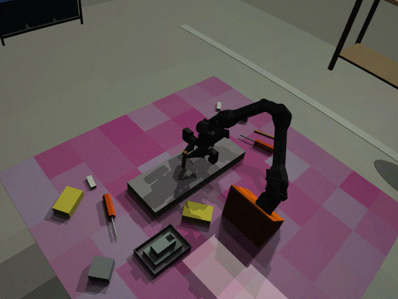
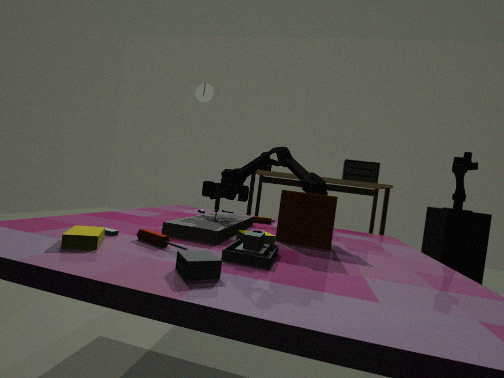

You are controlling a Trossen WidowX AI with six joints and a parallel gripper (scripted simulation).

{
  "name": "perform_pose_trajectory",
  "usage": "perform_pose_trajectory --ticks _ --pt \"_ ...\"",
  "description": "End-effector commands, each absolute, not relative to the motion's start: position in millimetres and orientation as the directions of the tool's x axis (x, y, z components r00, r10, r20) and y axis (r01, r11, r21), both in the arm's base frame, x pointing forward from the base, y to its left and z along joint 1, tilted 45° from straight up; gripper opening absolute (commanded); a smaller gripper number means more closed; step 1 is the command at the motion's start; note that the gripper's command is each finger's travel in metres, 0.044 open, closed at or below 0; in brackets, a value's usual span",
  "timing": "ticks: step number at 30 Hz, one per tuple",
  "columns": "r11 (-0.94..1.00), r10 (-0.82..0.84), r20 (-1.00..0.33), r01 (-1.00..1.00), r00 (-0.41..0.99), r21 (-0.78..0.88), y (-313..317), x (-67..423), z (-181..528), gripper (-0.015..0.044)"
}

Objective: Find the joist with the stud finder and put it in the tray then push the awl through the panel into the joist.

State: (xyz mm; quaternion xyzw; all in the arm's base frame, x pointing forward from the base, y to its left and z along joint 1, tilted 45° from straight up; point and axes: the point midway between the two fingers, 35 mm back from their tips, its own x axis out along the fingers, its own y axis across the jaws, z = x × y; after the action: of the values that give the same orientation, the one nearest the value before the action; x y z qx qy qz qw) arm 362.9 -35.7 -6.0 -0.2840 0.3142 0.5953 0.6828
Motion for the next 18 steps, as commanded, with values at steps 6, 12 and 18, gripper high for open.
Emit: perform_pose_trajectory --ticks 6,12,18 --pt "0.128 0.632 -0.769 -0.992 0.096 -0.019 -43.1 362.6 -13.1 0.0" --pt "0.131 0.636 -0.765 -0.991 0.096 -0.015 -41.7 362.2 -11.9 0.0" --pt "0.131 0.636 -0.765 -0.991 0.096 -0.015 -41.7 362.2 -11.9 0.0"
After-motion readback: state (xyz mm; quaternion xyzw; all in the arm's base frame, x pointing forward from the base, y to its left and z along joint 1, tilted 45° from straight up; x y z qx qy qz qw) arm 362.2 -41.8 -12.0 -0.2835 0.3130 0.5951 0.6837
